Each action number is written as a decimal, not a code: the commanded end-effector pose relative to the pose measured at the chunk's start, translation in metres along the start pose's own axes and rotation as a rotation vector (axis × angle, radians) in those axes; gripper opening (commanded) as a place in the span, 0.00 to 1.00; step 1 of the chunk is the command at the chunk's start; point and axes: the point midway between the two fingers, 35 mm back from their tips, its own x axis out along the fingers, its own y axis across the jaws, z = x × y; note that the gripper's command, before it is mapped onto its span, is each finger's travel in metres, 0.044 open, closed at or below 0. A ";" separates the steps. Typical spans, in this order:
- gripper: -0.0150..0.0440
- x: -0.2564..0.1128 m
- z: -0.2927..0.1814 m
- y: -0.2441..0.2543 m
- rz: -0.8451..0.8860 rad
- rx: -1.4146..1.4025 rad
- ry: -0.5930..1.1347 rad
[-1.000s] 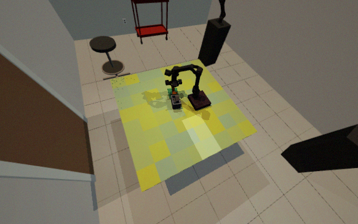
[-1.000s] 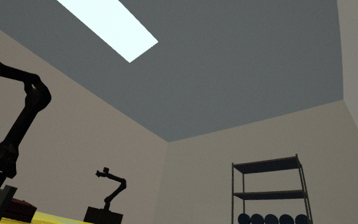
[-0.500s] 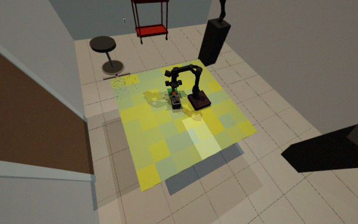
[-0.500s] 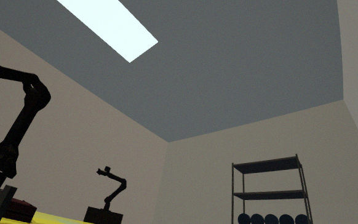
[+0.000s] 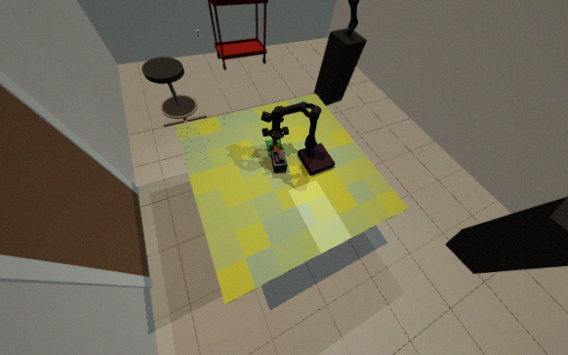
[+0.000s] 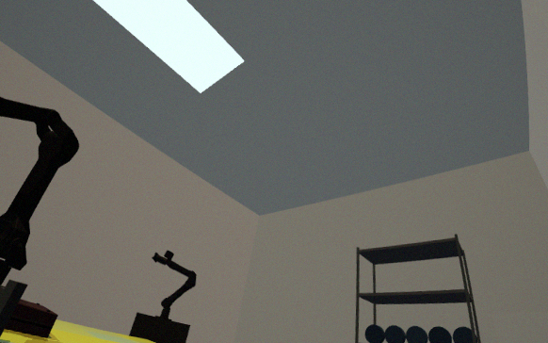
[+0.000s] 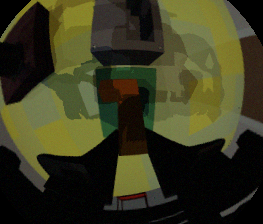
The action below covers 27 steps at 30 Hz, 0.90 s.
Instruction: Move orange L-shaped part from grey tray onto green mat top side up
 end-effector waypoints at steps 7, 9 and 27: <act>0.83 -0.021 -0.002 -0.003 0.000 -0.001 0.001; 0.92 -0.042 -0.002 -0.003 0.000 -0.001 0.001; 0.93 -0.085 -0.001 -0.003 -0.015 0.002 0.009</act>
